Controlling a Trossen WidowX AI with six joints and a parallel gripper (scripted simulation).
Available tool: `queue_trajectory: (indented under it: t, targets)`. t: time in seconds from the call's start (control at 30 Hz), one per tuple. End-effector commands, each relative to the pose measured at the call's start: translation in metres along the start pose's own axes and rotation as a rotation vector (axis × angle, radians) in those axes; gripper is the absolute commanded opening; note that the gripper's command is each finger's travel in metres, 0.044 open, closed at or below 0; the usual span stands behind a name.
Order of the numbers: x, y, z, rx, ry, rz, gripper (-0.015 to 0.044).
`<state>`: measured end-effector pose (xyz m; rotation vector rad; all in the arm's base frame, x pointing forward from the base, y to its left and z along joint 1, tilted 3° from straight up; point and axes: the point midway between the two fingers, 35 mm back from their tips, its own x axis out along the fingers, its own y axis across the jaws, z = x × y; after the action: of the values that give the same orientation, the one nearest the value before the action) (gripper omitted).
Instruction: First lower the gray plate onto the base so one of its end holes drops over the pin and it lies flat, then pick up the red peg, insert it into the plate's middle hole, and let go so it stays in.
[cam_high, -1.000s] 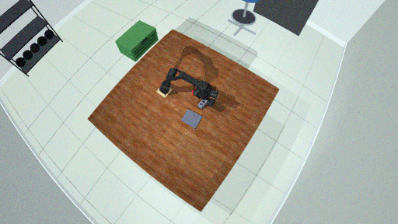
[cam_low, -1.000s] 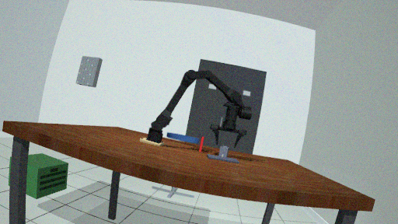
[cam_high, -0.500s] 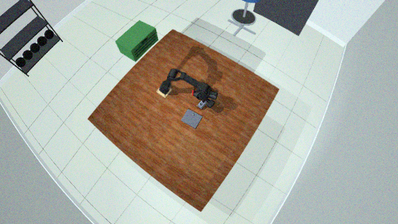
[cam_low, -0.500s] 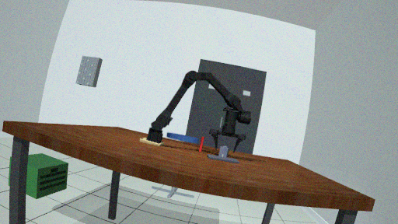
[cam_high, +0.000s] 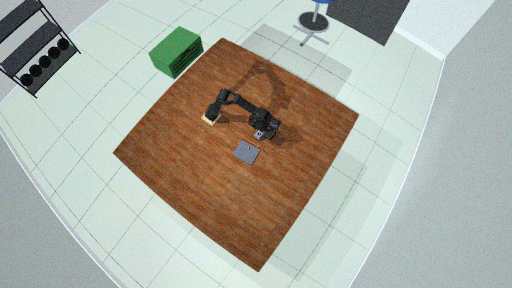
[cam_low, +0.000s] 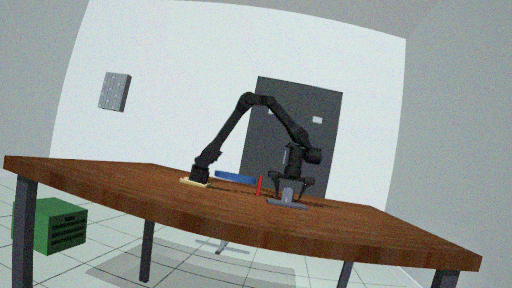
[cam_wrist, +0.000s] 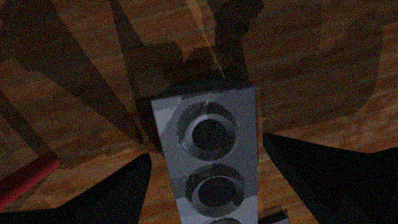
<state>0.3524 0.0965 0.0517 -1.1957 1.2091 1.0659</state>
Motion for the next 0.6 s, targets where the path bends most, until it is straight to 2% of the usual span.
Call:
queue_trajectory:
  t: [0.0,0.27,0.57]
  targets:
    - [0.0029,0.0007,0.0002,-0.004,-0.001,0.006,0.0309]
    - [0.0029,0.0007,0.0002,-0.004,-0.001,0.006,0.0099]
    - [0.0029,0.0007,0.0002,-0.004,-0.001,0.006,0.0039]
